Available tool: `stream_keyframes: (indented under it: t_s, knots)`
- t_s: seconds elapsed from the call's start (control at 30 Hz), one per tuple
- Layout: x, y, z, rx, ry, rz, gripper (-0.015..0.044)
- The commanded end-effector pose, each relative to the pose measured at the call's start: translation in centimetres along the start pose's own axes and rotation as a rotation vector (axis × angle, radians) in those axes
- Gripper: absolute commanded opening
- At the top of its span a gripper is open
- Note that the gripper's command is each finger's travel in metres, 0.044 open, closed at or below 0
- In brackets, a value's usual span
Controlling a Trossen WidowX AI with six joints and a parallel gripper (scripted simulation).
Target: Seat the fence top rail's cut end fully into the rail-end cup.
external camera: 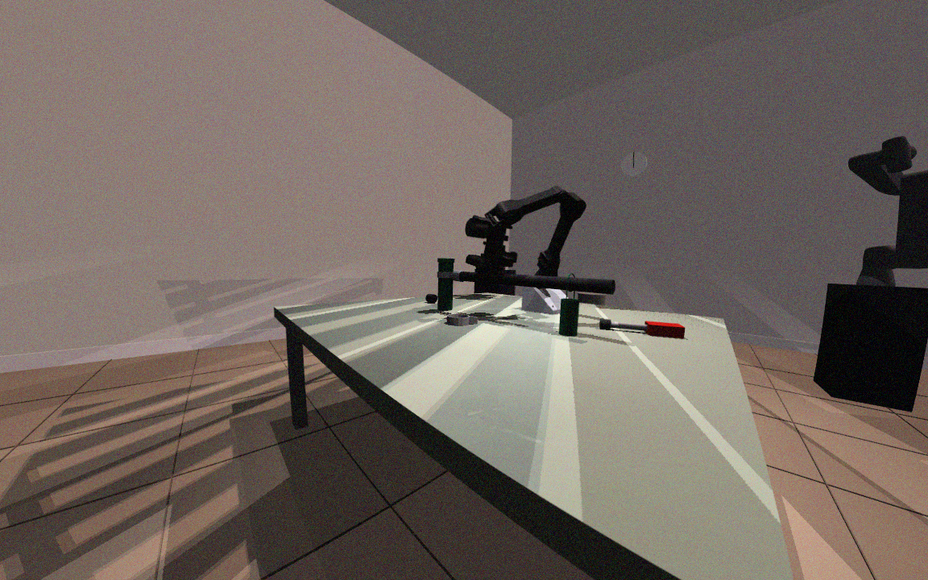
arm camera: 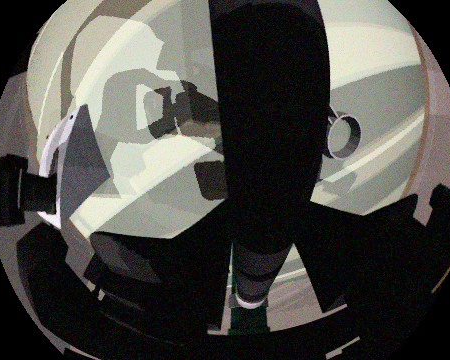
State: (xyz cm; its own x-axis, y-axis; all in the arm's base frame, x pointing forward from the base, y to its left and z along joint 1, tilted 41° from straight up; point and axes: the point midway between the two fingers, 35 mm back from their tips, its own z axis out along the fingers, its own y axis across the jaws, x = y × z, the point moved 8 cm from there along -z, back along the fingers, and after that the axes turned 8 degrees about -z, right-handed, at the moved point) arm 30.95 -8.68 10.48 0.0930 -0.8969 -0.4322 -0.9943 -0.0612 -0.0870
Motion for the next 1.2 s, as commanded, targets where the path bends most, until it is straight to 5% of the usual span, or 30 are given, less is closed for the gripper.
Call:
stream_keyframes:
  t_s: [0.0, 0.93, 1.17]
  knots:
    - [0.8, 0.2, -0.3, 0.004, 0.015, 0.004, 0.0]
    - [1.4, 0.2, 0.2, -0.002, -0.001, 0.001, 0.0]
    - [1.4, 0.2, 0.2, -0.002, -0.001, 0.001, 0.0184]
